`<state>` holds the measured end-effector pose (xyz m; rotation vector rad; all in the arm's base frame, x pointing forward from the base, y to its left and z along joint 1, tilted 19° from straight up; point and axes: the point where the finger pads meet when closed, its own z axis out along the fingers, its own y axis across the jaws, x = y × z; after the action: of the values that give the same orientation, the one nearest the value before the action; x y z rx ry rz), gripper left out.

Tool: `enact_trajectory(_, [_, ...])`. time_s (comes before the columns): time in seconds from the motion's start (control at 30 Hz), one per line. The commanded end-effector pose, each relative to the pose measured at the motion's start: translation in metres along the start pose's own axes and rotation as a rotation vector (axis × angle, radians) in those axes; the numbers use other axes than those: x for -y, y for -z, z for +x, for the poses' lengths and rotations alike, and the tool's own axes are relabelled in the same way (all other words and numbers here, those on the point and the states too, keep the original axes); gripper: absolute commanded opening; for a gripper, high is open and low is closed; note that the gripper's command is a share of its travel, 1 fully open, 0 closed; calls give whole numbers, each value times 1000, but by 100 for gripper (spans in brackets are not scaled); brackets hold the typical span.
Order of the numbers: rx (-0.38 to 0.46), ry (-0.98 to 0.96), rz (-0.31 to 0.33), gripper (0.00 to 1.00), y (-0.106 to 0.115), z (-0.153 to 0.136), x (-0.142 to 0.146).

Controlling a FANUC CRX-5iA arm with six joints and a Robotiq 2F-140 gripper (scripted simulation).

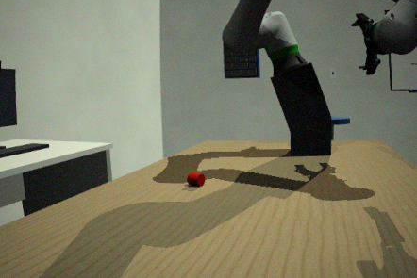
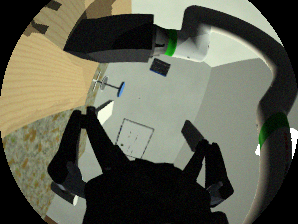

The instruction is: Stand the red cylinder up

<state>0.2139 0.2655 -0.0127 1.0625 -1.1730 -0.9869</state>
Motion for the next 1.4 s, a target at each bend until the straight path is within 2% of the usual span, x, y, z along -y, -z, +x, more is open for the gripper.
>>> enact_trajectory(0.0, [0, 0, 0, 100, 0, 0, 0])
enact_trajectory(0.57, [0, -1, 1, 100, 0, 0, 0])
enact_trajectory(0.63, [11, -20, 16, 100, 2, 2, 3])
enact_trajectory(0.7, [45, -84, 65, 100, 8, 11, 14])
enact_trajectory(0.8, [143, -256, 195, 100, 31, 44, 50])
enact_trajectory(0.83, [157, -281, 214, 100, 31, 44, 50])
enact_trajectory(0.87, [179, -315, 238, 100, 43, 62, 66])
enact_trajectory(0.93, [212, -372, 281, 100, 43, 63, 67])
enact_trajectory(0.97, [242, -420, 314, 100, 58, 86, 85])
enact_trajectory(1.03, [275, -472, 355, 100, 58, 87, 85])
enact_trajectory(1.1, [275, -472, 355, 100, 58, 87, 85])
enact_trajectory(1.13, [345, -579, 433, 100, 76, 116, 105])
enact_trajectory(1.17, [345, -579, 433, 100, 76, 116, 105])
enact_trajectory(1.2, [387, -638, 474, 100, 89, 139, 117])
enact_trajectory(1.27, [423, -689, 515, 100, 95, 150, 124])
enact_trajectory(1.37, [502, -793, 593, 100, 115, 186, 141])
